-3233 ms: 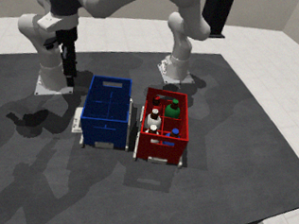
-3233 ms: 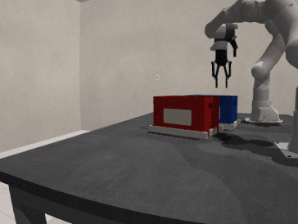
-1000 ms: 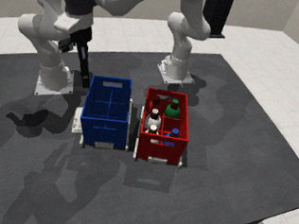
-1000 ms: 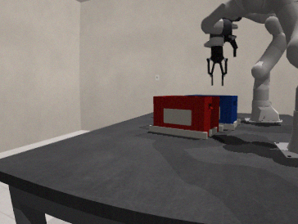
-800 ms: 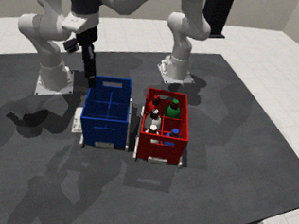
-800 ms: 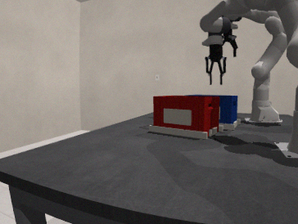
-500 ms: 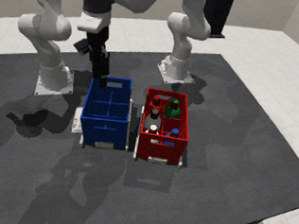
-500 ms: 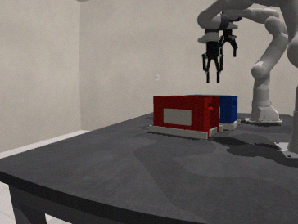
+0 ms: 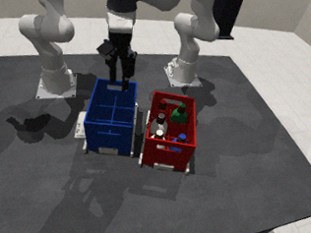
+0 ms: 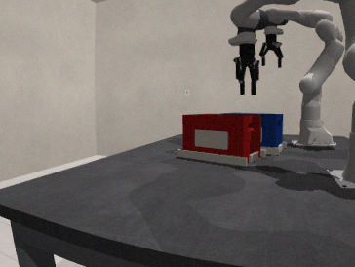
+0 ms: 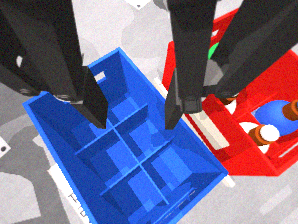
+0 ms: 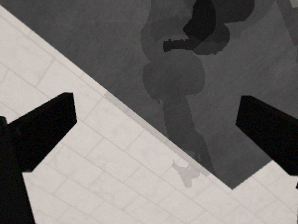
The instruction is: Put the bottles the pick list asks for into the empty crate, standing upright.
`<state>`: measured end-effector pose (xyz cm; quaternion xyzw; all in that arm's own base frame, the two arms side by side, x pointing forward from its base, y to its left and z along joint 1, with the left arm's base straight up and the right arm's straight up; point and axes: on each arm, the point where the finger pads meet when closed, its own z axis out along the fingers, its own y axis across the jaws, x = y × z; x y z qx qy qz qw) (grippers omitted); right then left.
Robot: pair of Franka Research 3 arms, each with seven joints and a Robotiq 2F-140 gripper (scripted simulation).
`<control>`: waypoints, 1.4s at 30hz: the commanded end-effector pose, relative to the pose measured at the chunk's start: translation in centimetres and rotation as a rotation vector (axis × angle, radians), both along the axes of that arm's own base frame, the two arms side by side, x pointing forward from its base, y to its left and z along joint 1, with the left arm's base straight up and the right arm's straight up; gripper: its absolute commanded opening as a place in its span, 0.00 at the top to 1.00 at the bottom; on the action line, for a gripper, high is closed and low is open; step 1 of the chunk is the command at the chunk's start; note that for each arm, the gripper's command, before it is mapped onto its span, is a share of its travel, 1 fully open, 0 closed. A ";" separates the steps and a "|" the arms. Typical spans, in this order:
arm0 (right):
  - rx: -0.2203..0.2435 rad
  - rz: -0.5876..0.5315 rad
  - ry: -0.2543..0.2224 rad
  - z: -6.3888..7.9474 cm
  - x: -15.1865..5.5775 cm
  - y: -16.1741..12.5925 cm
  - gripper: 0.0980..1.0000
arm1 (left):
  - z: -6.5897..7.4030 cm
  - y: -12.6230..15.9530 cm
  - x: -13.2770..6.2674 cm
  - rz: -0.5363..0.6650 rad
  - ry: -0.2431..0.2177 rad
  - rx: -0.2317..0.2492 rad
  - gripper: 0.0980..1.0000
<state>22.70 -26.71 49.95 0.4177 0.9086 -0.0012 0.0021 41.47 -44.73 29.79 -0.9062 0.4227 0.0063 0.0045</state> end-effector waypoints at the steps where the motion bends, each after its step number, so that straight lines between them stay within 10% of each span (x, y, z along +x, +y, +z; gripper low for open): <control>1: 0.003 -0.004 0.003 0.0 -0.1 0.1 0.00 | 0.5 1.5 0.6 0.157 -0.003 -0.003 0.62; 22: 0.003 -0.004 0.003 0.0 -0.1 0.1 0.00 | 2.9 9.9 4.2 0.564 -0.011 -0.011 0.62; 42: 0.003 -0.004 0.003 0.0 -0.1 0.1 0.00 | 5.0 17.1 7.2 0.564 -0.011 -0.011 0.62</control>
